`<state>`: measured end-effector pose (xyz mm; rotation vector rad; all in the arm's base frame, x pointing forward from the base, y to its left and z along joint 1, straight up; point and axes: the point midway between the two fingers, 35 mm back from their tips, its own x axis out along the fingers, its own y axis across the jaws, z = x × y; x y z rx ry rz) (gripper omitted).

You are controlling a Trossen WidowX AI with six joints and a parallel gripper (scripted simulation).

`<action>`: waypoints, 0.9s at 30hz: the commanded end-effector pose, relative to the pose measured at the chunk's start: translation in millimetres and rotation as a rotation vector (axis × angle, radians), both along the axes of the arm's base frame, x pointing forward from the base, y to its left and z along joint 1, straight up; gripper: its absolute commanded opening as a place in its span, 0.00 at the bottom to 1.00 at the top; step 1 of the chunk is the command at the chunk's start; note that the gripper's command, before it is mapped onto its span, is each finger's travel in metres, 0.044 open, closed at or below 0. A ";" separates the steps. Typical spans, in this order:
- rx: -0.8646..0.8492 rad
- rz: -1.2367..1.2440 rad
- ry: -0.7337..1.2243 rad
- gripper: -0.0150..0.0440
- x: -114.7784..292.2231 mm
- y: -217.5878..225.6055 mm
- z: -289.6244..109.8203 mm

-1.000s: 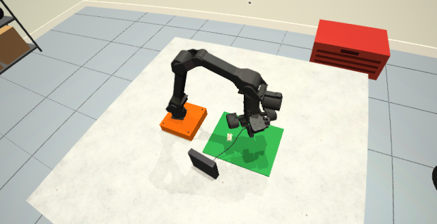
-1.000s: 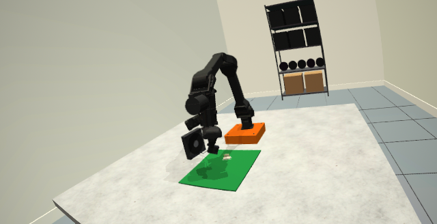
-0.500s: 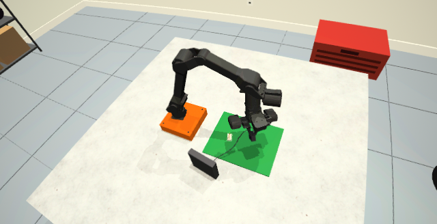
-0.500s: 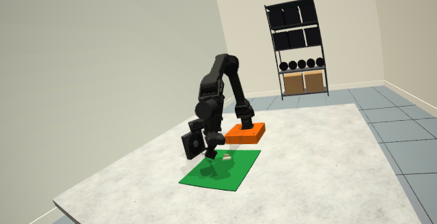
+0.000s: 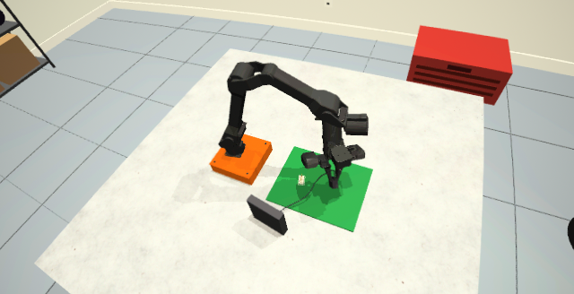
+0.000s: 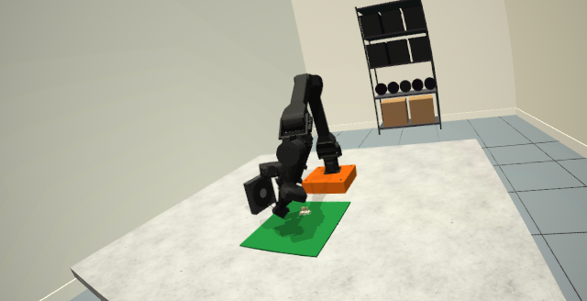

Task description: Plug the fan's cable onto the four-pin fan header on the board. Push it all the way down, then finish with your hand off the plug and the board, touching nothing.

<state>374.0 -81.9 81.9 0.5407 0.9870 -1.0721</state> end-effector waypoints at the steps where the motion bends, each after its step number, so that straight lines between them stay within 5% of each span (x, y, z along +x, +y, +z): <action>1: -0.052 0.004 -0.017 0.25 0.5 1.5 -3.2; 27: -0.345 0.017 -0.147 0.25 1.0 9.6 -7.8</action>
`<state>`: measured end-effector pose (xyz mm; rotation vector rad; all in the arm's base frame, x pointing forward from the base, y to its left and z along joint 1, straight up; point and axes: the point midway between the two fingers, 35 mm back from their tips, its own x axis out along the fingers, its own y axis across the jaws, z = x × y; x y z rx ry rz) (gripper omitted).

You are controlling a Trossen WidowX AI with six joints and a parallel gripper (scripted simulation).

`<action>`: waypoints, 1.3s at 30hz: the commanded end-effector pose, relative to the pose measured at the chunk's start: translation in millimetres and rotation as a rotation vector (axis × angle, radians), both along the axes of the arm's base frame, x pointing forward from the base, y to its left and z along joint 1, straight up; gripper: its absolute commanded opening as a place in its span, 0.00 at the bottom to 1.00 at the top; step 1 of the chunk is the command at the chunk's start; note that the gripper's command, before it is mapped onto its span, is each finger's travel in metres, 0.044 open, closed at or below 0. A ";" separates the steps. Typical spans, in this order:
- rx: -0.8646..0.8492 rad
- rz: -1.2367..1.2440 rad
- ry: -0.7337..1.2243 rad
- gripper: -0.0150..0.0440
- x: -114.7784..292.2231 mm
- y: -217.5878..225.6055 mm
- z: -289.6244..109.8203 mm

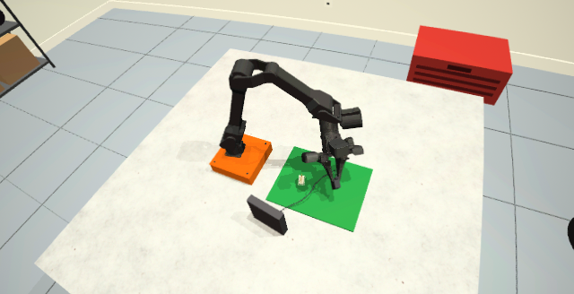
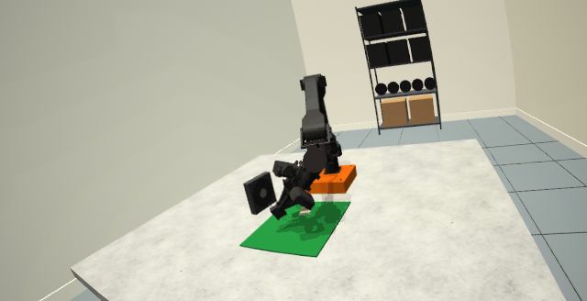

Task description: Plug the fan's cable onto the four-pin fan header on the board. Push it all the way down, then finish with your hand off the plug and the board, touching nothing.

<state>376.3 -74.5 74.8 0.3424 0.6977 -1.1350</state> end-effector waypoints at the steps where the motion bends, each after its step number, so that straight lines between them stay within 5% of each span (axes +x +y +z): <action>1: -0.048 0.001 -0.026 0.25 -1.6 2.7 -0.6; 39: -0.422 -0.008 -0.284 0.25 -26.4 26.2 13.3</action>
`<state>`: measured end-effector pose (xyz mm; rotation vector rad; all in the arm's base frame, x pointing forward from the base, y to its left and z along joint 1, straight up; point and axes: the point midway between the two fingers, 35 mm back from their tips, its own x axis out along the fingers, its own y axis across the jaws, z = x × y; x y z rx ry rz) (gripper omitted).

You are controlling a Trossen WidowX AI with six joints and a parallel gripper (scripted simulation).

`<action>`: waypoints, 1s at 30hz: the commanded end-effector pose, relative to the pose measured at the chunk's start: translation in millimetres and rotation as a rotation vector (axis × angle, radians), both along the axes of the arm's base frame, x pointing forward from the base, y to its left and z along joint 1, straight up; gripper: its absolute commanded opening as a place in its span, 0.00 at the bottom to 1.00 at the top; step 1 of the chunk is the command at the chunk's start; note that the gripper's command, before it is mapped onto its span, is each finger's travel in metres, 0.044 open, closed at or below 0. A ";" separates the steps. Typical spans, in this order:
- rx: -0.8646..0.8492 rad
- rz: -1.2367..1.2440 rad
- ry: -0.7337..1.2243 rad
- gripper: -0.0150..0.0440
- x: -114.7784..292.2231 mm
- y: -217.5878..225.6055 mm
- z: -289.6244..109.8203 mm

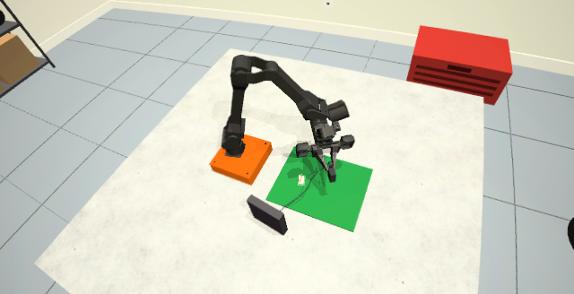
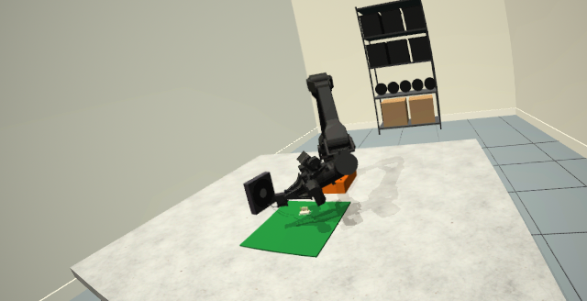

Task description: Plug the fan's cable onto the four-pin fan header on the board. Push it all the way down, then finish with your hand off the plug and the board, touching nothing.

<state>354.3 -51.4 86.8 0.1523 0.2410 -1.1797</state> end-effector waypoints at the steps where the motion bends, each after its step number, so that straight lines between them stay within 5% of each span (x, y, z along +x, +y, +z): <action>1: -0.041 -0.001 -0.035 0.25 -5.5 3.8 1.9; 30: -0.066 -0.003 -0.059 0.25 -8.4 5.6 13.8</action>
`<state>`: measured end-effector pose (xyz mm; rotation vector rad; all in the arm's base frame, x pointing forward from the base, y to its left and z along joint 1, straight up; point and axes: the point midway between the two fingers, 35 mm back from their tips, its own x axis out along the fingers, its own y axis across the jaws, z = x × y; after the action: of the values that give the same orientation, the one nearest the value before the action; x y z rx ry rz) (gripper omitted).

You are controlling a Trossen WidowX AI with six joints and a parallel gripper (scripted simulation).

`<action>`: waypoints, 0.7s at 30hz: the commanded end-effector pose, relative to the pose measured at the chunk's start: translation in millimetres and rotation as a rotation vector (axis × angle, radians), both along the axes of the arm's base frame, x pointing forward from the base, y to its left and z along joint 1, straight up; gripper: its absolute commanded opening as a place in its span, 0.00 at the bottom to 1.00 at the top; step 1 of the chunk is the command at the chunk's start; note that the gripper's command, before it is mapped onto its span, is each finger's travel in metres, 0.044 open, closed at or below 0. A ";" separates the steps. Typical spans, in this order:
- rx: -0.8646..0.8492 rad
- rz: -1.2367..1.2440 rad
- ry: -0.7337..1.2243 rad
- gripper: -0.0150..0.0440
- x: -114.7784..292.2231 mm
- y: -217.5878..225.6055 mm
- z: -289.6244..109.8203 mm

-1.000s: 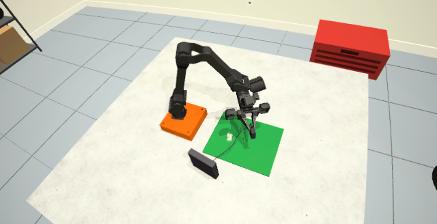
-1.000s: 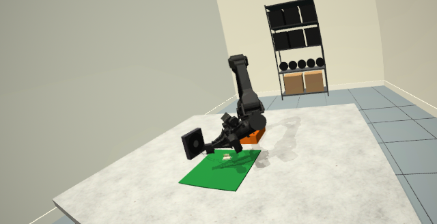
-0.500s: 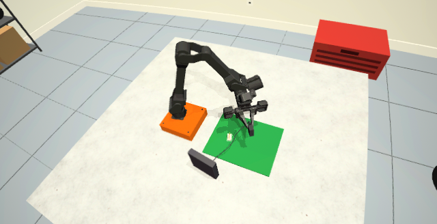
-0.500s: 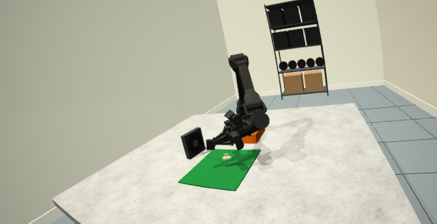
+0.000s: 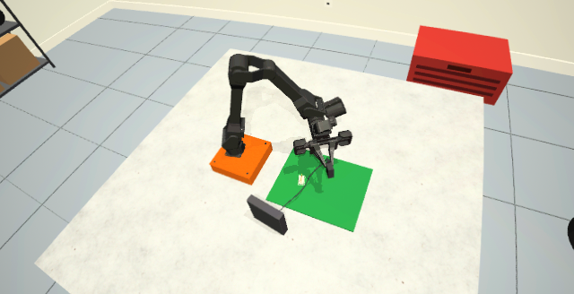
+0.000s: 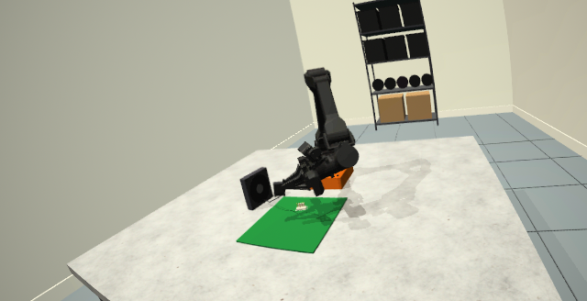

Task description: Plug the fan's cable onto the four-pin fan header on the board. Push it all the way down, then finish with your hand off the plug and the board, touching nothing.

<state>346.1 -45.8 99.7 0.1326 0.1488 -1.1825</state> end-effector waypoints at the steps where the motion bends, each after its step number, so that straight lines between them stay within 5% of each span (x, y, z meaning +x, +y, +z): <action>1: -0.001 0.000 0.003 0.25 -0.2 0.0 0.9; 21: 0.000 0.000 0.000 0.25 -1.5 3.9 -13.3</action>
<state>345.4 -43.0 90.3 0.1393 0.1479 -1.1817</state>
